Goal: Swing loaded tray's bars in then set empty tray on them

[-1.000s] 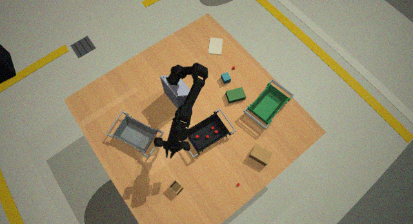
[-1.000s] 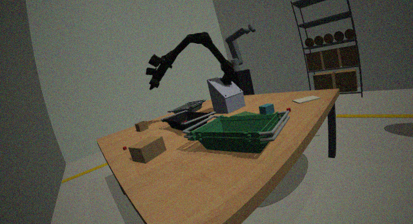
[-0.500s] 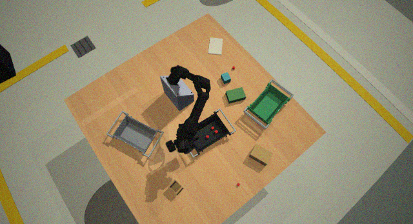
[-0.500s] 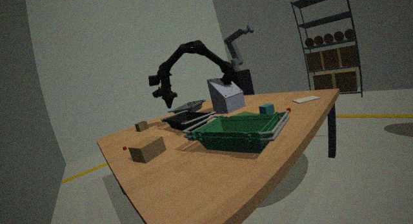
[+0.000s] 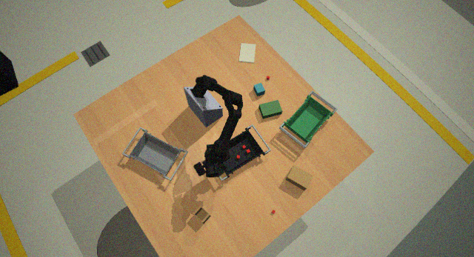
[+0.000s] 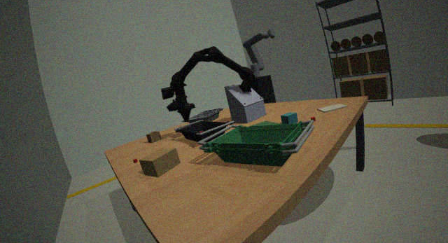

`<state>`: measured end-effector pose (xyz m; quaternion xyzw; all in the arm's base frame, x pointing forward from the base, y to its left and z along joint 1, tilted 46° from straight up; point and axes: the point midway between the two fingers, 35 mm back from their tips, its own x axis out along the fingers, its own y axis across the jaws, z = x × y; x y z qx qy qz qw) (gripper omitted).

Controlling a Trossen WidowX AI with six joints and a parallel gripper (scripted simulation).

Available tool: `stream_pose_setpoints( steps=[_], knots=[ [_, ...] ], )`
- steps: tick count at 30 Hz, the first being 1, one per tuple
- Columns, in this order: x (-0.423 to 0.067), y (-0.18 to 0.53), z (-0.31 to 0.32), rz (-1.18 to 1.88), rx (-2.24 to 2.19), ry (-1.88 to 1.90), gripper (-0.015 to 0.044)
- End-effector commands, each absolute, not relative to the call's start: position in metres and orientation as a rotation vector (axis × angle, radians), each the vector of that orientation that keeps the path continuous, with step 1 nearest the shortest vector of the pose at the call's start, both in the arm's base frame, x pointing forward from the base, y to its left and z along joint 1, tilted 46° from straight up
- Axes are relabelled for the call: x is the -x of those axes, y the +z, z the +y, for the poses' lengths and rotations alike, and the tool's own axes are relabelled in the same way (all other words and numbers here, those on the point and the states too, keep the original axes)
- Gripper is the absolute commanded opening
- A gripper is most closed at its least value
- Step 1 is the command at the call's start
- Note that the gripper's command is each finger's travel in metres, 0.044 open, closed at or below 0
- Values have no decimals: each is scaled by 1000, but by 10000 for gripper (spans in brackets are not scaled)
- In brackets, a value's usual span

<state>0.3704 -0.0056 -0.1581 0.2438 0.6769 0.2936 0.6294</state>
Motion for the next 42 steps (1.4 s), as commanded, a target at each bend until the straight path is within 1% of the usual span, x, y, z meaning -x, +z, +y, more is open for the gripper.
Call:
stream_pose_setpoints(
  steps=[1, 4, 9, 17, 27, 34, 42],
  knots=[
    [-364, -176, 15, 1561, -571, 678, 89],
    [-362, -186, 26, 1561, -572, 680, 89],
    [-362, -186, 26, 1561, -572, 680, 89],
    [-364, -158, 18, 1561, -572, 679, 89],
    [-364, -137, 27, 1561, -572, 680, 89],
    [-364, -127, 40, 1562, -573, 680, 89],
    [-361, -124, 70, 1562, -575, 682, 89]
  ],
)
